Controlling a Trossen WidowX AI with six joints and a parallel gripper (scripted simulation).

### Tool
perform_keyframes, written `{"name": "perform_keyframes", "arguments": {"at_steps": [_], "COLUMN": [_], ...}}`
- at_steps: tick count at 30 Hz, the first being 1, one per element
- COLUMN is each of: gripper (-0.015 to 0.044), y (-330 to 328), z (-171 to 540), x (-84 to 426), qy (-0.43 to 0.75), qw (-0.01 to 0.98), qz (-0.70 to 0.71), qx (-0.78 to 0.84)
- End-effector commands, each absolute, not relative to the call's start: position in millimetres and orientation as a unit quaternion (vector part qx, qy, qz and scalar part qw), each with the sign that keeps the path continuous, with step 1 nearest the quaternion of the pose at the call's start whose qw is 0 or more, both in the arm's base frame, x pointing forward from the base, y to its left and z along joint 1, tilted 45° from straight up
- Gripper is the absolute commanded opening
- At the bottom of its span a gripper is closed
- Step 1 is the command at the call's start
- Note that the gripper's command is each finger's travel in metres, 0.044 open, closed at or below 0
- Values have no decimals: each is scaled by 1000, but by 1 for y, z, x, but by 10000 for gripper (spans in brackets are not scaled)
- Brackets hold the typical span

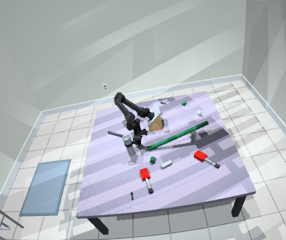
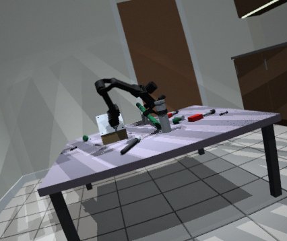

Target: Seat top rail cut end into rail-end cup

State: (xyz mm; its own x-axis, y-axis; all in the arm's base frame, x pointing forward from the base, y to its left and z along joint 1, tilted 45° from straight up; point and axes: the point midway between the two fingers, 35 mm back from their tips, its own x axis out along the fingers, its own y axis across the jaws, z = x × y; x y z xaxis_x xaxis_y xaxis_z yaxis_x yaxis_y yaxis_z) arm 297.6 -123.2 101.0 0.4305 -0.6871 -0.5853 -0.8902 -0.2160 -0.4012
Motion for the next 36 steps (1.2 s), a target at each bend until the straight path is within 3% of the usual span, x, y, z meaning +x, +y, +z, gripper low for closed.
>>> {"name": "perform_keyframes", "arguments": {"at_steps": [1,36], "gripper": [0,0], "y": [-123,-122], "z": [101,101], "x": [295,287], "qy": [510,497], "qw": [352,332], "qz": [153,188], "qx": [-770,-780]}}
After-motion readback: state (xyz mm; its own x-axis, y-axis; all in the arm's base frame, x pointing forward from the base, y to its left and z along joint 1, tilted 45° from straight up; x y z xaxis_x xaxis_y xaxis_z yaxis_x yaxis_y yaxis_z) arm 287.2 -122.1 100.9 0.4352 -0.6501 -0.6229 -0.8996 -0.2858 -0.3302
